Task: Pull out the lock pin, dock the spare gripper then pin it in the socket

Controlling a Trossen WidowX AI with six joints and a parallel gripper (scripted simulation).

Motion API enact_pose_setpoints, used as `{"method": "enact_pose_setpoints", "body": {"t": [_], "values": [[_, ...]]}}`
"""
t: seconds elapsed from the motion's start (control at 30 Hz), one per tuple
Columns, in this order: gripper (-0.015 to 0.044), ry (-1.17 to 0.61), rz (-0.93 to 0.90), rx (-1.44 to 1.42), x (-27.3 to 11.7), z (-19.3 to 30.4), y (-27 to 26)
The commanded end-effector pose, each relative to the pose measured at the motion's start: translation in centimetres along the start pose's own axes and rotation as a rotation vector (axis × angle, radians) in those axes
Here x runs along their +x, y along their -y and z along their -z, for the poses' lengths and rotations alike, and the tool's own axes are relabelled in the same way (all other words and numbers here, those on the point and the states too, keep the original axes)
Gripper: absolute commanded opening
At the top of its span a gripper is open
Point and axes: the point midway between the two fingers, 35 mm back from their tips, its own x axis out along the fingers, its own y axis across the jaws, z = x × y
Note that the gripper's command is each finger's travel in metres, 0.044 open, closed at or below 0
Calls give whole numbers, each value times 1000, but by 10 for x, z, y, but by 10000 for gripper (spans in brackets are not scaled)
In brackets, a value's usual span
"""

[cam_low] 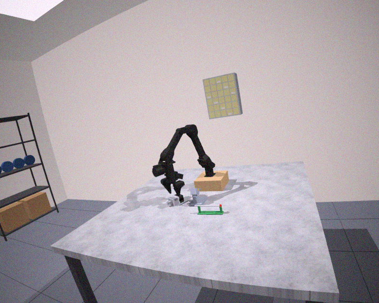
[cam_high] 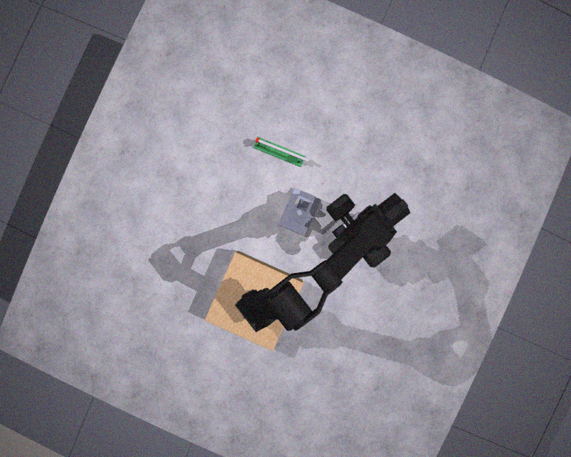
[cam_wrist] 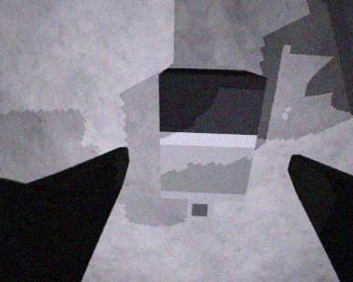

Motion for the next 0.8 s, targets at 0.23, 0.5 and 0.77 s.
{"method": "enact_pose_setpoints", "body": {"t": [0.23,0.5,0.77], "values": [[440,-1,0,0,-14,1,0],[440,0,0,0,-60,0,0],[440,-161,-53,-634,-53,5,0]]}}
